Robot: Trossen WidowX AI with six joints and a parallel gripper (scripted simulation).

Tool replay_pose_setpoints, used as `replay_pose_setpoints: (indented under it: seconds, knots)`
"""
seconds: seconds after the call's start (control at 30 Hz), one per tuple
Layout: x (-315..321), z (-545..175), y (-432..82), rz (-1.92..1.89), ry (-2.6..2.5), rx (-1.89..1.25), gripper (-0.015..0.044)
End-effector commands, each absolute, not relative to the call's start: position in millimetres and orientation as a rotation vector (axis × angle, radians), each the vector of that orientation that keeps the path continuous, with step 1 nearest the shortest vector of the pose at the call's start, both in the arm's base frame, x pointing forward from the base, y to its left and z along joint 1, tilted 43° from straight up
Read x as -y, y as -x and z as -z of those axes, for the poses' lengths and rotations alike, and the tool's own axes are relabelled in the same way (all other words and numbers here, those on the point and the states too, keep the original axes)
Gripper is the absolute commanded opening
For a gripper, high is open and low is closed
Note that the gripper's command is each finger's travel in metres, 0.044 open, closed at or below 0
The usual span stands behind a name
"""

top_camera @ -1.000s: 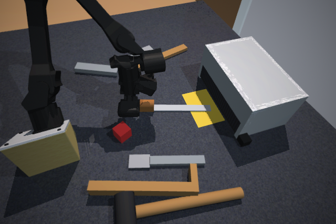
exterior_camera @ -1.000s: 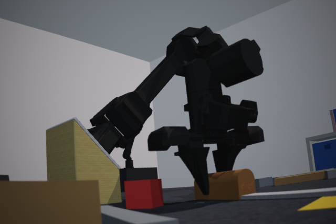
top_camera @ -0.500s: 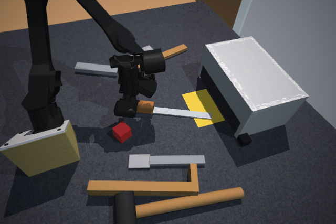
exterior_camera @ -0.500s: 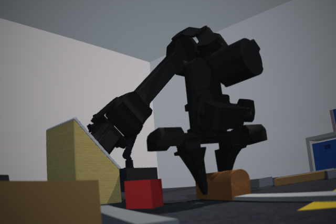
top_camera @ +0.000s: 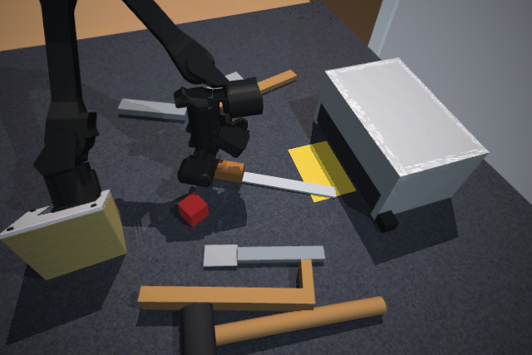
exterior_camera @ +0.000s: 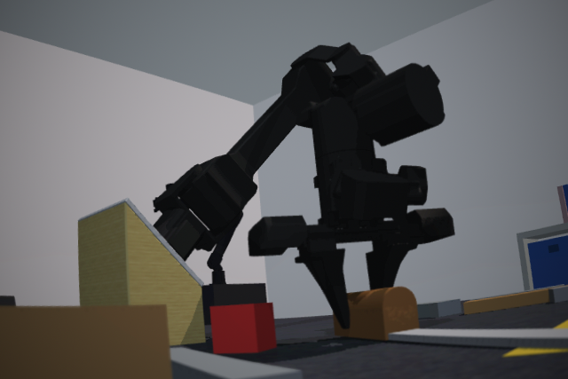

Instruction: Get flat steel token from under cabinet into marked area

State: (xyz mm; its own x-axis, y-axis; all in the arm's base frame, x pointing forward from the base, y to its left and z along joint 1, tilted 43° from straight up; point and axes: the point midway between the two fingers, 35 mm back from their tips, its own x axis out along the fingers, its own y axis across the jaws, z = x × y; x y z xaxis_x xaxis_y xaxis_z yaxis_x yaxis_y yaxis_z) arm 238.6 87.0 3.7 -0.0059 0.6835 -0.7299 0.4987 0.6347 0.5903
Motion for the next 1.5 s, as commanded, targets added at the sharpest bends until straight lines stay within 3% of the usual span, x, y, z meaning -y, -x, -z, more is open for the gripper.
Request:
replay_pose_setpoints:
  seconds: [0.0, 1.47]
  knots:
    - [-83, -2, -242, -0.177, -0.999, -1.657, 0.0]
    - [-51, 27, -253, -0.153, -1.018, -1.663, 0.0]
